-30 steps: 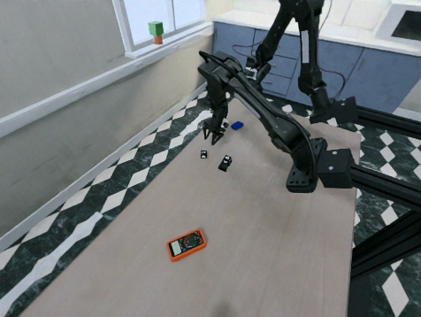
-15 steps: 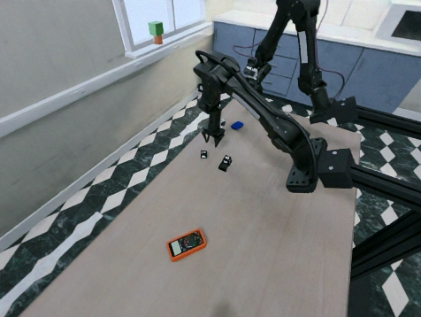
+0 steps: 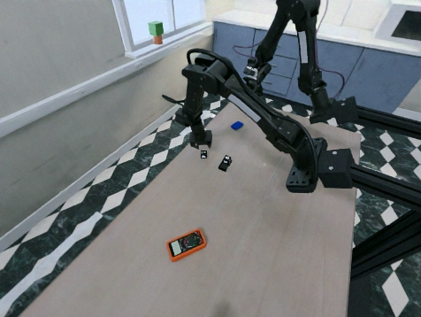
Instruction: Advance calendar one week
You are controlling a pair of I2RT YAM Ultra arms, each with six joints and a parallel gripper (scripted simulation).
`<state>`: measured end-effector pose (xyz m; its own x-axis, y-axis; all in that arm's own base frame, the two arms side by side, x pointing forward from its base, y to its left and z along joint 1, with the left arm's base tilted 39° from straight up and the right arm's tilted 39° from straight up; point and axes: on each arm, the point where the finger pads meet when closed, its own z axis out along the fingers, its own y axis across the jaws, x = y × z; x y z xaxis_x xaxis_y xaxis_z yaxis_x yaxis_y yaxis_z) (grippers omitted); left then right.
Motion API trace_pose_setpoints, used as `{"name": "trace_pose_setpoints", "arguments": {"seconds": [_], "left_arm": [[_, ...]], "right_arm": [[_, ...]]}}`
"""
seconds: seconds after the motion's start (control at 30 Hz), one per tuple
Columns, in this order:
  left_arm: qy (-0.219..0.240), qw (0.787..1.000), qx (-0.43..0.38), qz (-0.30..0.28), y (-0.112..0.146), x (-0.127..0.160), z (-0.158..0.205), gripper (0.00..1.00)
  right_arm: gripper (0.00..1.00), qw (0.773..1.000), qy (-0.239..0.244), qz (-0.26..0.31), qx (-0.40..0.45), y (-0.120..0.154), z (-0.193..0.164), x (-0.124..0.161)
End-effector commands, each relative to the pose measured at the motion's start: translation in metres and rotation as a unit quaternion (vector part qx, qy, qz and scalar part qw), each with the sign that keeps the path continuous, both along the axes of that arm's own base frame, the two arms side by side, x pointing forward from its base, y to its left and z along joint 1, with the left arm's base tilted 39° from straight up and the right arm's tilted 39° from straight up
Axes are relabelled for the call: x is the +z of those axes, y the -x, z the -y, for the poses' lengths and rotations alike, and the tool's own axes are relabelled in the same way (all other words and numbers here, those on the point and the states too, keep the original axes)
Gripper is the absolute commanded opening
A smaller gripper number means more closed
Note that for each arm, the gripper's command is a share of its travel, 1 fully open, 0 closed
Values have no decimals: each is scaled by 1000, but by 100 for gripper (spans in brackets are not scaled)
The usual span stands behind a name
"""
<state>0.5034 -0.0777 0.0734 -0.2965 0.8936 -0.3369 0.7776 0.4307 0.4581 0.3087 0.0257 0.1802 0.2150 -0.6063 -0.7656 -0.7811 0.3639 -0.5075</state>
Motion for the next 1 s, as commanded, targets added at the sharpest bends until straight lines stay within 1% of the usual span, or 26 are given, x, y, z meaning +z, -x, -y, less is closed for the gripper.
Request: {"name": "trace_pose_setpoints", "arguments": {"seconds": [0.0, 0.07, 0.13, 0.27, 0.3, 0.37, 0.43, 0.53, 0.63, 0.7, 0.83, 0.97], "left_arm": [[156, 987, 13, 33, -4, 32, 6, 60], [202, 979, 26, 31, -5, 34, -2, 60], [248, 968, 42, 15, -5, 22, -9, 60], [336, 939, 68, 12, -6, 26, -24, 60], [357, 931, 76, 4, -6, 20, -28, 60], [357, 931, 76, 4, -6, 20, -28, 60], [409, 908, 92, -3, -7, 16, -36, 60], [458, 882, 113, -6, -7, 15, -49, 60], [492, 861, 131, -11, -5, 10, -60, 60], [506, 851, 138, -12, -4, 9, -64, 60], [517, 844, 142, -14, -3, 9, -65, 60], [517, 844, 146, -18, -1, 4, -66, 60]], "right_arm": [[100, 999, -18, 11, 30, 0, -10, 12], [100, 999, -24, 13, 47, 3, -18, 14], [100, 998, -28, 14, 62, 5, -25, 15], [100, 996, -32, 15, 83, 6, -36, 17], [100, 996, -32, 14, 88, 6, -39, 17], [100, 996, -32, 14, 88, 6, -39, 17], [100, 995, -31, 17, 94, 3, -43, 18], [100, 995, -27, 16, 100, 0, -48, 18], [100, 994, -25, 18, 106, -4, -53, 19], [100, 994, -23, 17, 108, -6, -56, 19], [100, 994, -16, 15, 109, -11, -61, 18], [100, 993, -16, 16, 112, -13, -64, 19]]}}
